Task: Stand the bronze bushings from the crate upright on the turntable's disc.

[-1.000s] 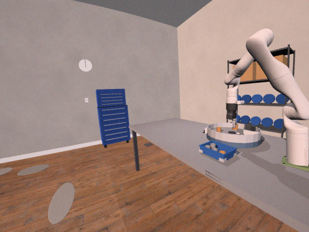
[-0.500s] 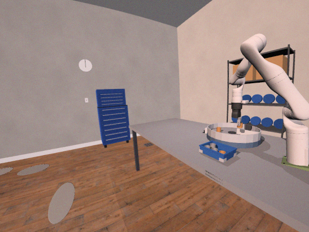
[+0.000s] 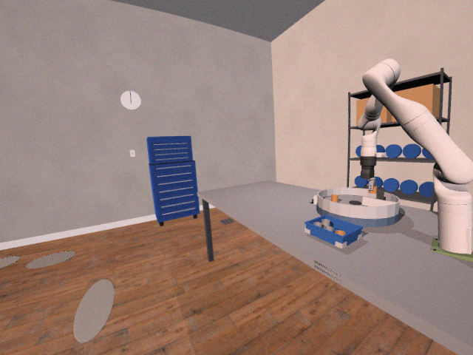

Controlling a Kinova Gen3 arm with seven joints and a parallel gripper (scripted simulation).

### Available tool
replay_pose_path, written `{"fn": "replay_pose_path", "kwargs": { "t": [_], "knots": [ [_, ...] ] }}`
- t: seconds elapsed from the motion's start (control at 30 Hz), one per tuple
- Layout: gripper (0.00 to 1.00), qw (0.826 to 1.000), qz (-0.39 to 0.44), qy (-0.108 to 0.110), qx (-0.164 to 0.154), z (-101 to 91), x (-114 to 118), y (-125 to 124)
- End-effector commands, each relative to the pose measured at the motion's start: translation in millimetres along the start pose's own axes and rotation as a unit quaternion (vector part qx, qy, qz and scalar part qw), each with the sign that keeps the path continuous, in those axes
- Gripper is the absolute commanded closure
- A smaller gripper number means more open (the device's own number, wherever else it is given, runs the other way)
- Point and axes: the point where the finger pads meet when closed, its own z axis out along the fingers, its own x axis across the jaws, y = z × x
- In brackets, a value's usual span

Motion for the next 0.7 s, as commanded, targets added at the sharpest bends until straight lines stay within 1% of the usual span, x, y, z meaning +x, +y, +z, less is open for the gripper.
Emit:
{"fn": "replay_pose_path", "kwargs": {
  "t": [0.0,0.27,0.37,0.67],
  "knots": [
    [1.00,1.000,0.009,0.001,0.000,-0.6,-17.7,-0.9],
    [1.00,1.000,0.009,0.001,0.000,-0.6,-40.4,-1.8],
    [1.00,1.000,0.006,0.002,0.000,-0.4,-40.7,-0.9],
    [1.00,1.000,0.006,0.002,0.000,-0.4,-54.2,-1.4]
  ]
}}
